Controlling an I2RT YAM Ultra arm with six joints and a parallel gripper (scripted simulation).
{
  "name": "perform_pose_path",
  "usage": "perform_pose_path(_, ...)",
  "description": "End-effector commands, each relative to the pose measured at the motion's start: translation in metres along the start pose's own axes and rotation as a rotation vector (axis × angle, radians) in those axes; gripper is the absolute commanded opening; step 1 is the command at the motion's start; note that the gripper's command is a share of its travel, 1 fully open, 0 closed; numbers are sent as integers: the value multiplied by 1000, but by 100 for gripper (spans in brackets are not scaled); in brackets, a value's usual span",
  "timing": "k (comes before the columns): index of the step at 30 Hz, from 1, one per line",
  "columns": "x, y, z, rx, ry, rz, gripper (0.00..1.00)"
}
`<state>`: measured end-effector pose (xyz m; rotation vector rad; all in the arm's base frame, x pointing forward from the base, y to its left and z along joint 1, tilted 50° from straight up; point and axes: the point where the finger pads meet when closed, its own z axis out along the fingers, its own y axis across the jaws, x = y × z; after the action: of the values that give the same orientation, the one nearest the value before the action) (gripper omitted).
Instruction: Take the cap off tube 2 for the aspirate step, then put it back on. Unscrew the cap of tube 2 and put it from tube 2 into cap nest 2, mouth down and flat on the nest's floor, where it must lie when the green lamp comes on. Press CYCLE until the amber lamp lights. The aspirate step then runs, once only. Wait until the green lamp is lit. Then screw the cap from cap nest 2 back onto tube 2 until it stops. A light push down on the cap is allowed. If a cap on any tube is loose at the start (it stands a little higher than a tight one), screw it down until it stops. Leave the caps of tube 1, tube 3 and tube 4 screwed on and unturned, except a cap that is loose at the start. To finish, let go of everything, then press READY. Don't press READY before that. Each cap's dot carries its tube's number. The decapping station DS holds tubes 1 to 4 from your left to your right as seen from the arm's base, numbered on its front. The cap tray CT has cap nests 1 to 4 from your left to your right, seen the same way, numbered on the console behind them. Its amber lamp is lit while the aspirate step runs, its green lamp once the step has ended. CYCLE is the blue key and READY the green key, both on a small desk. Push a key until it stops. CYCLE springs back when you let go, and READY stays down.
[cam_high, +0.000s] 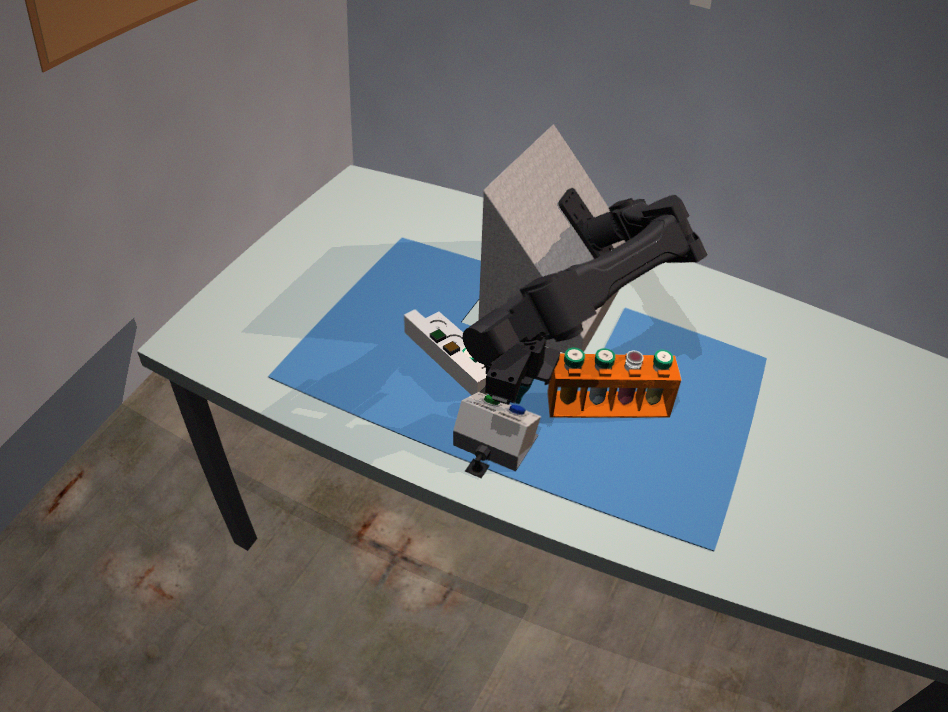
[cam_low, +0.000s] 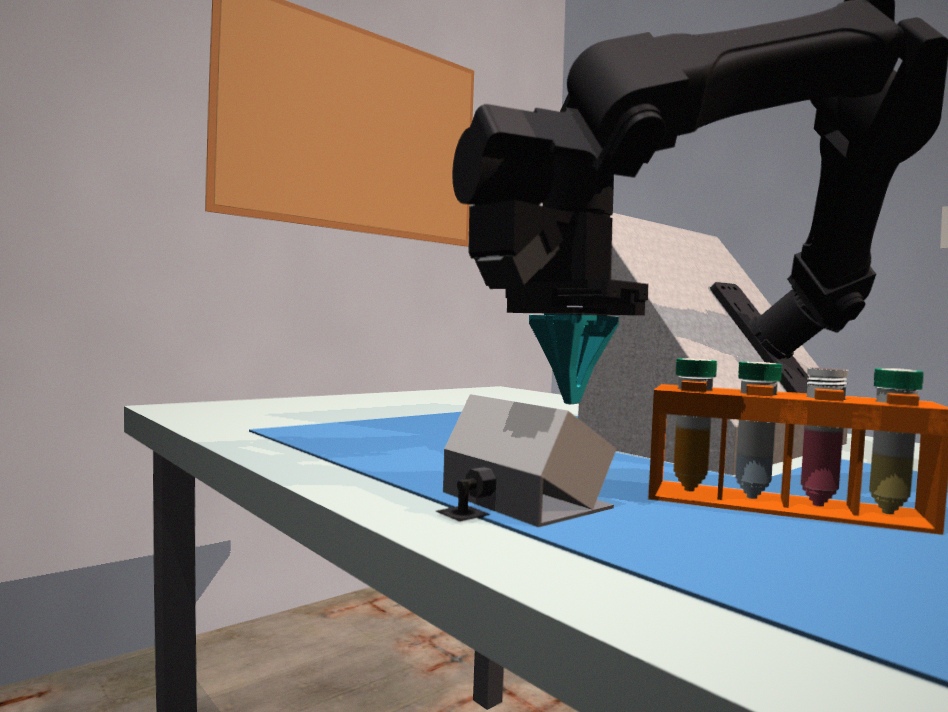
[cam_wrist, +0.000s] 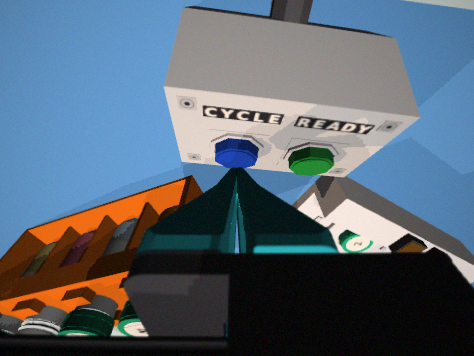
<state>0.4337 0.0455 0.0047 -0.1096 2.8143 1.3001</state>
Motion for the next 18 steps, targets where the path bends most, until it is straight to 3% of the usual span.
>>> perform_pose_path(1,-4,-4,-9,5,-28,1,0)
perform_pose_path(18,-6,-3,-8,5,-28,1,0)
